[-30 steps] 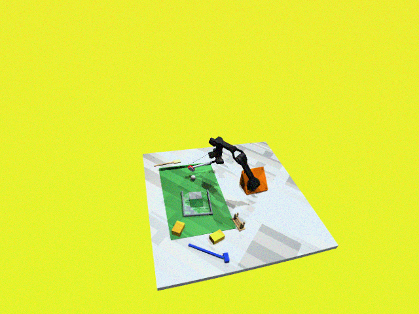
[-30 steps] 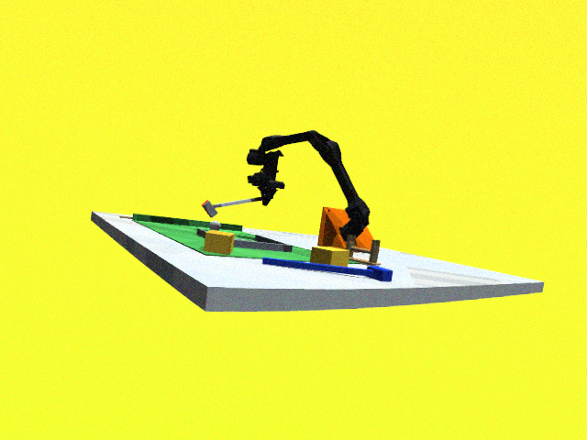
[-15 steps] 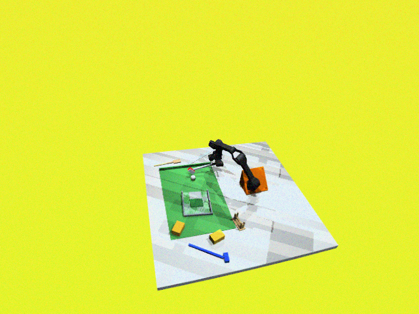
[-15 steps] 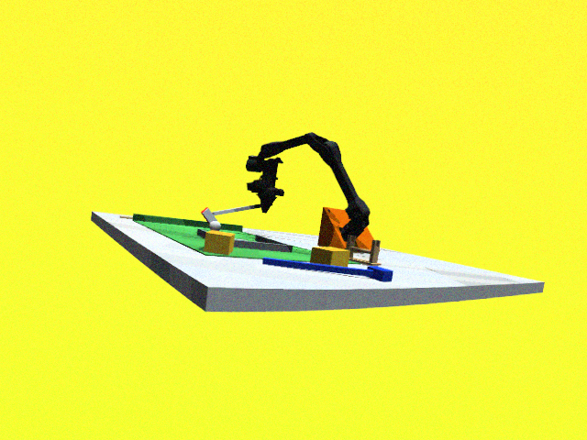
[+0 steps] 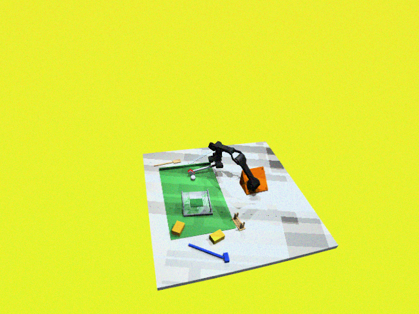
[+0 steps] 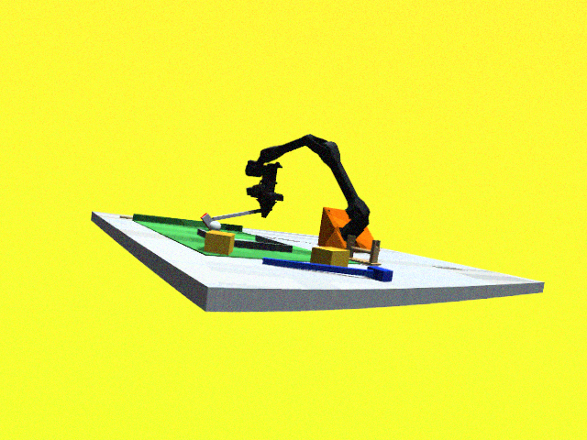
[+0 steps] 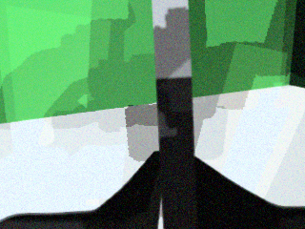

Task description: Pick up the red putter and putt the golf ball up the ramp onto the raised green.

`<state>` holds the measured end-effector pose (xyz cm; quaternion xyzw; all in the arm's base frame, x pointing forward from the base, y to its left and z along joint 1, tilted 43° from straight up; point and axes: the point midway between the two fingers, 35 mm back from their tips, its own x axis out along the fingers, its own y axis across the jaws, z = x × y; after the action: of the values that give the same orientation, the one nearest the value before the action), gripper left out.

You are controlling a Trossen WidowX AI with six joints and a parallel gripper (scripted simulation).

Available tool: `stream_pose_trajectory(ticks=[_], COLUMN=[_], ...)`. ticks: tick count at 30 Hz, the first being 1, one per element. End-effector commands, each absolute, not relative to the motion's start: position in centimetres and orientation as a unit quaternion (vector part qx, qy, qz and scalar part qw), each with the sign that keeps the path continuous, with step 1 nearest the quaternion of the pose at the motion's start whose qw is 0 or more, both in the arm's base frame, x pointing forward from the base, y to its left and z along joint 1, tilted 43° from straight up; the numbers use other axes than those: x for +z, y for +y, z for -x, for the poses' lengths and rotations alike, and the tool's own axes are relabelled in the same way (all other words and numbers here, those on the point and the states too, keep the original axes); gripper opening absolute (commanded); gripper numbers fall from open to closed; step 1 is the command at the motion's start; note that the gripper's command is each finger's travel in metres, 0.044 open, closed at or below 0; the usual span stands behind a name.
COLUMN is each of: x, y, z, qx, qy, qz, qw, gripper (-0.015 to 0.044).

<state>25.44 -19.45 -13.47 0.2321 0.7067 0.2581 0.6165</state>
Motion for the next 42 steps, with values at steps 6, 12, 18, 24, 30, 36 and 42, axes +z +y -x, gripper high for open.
stream_pose_trajectory(ticks=[6,12,18,24,30,36,42], x=[-13.5,-14.4,-15.5,-15.3,-10.7,-6.8,-6.1], y=[-19.6,-20.5,-21.6,-21.2,-16.5,-11.2,-11.5], z=[-25.5,-25.5,-25.4,-25.4,-26.3,-25.7,-25.8], qx=[0.257,0.257,0.255,0.256,0.256,0.259,0.259], qy=[0.706,0.705,0.704,0.704,0.704,0.704,0.704], qz=[-0.232,-0.234,-0.236,-0.239,-0.238,-0.239,-0.239], qw=[0.617,0.618,0.619,0.618,0.618,0.617,0.617], gripper=[0.0000,0.0000,0.0000,0.0000,0.0000,0.0000,0.0000])
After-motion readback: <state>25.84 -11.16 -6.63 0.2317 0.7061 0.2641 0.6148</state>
